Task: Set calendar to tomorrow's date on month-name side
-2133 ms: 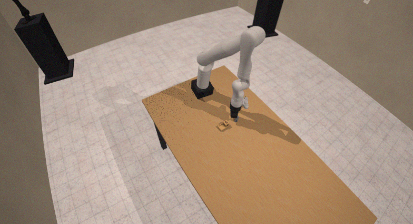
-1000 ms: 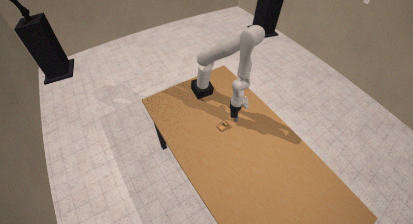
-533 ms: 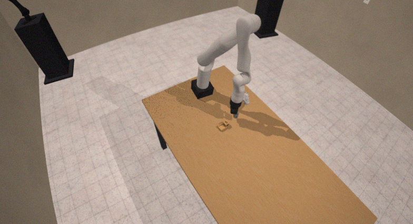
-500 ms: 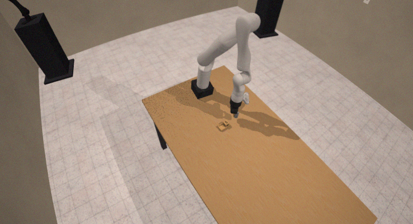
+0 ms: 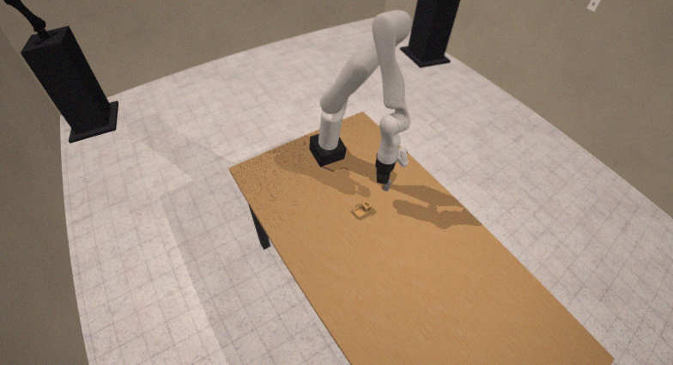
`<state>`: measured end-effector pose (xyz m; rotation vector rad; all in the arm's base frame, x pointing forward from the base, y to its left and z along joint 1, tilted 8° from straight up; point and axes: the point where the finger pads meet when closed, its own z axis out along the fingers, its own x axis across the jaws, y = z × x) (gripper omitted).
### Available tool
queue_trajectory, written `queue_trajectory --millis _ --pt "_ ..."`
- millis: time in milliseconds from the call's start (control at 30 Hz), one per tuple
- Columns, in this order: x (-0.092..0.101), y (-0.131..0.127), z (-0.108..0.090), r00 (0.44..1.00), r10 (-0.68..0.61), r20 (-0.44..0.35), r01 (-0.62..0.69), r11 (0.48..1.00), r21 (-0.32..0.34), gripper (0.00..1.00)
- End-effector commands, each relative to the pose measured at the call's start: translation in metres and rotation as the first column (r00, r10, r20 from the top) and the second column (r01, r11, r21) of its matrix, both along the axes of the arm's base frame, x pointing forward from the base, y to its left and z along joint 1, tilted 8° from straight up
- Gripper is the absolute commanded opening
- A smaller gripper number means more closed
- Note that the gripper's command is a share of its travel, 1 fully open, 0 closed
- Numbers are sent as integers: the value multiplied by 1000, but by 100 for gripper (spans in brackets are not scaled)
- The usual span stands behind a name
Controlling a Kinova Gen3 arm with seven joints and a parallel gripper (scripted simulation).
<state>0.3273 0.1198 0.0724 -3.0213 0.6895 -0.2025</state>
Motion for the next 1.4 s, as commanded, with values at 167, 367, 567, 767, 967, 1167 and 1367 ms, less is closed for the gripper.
queue_trajectory --millis 167,367,567,767,967,1167,1367 --pt "-2 3 4 1000 6 -1 -6 1000 2 60" --pt "-2 3 4 1000 6 -1 -6 1000 2 60" --pt "-3 6 3 999 -37 -4 37 999 6 60" --pt "-7 17 2 979 -204 -12 204 979 25 60" --pt "-10 27 1 946 -324 -18 324 945 39 60" --pt "-15 40 1 859 -512 -28 513 856 65 60" --pt "-18 47 1 815 -579 -32 579 812 76 60"
